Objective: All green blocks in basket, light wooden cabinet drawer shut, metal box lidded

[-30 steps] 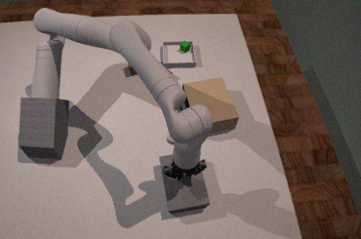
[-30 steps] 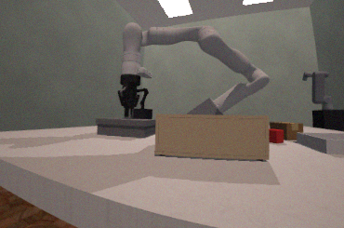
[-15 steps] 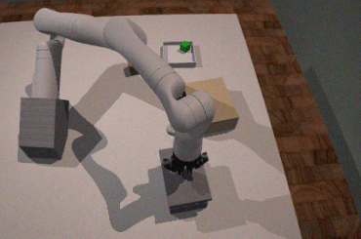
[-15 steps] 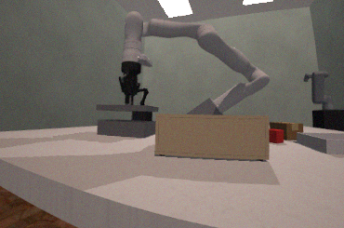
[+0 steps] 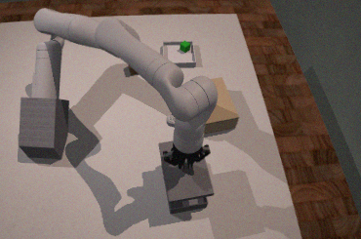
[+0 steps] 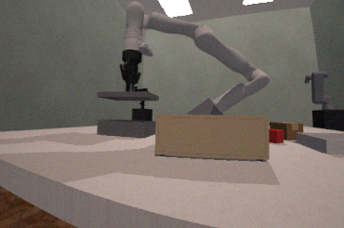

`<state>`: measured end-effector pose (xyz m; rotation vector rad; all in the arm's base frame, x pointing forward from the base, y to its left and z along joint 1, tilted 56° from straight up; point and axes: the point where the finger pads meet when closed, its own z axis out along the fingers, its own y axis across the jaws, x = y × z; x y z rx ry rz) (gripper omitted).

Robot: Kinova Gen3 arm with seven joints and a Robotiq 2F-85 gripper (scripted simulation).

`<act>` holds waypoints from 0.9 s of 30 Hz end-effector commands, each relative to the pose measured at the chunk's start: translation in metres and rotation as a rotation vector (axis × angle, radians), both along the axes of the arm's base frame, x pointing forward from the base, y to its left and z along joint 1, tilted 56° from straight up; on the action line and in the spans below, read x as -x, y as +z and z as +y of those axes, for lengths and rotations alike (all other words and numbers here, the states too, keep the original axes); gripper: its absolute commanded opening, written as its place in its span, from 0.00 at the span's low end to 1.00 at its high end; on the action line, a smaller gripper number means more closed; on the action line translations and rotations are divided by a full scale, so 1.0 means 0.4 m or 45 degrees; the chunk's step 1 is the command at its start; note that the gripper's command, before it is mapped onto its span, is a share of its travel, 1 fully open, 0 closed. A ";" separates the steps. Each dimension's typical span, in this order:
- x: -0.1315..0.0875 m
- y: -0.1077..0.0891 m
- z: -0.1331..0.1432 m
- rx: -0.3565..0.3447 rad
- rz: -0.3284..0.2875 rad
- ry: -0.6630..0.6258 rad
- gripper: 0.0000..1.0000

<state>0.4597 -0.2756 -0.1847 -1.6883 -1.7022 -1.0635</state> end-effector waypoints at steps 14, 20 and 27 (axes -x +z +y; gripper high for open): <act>0.005 0.023 -0.034 -0.001 -0.001 0.000 0.10; 0.005 0.024 -0.036 -0.001 -0.001 0.000 0.10; 0.006 0.025 -0.037 -0.001 -0.001 0.000 0.10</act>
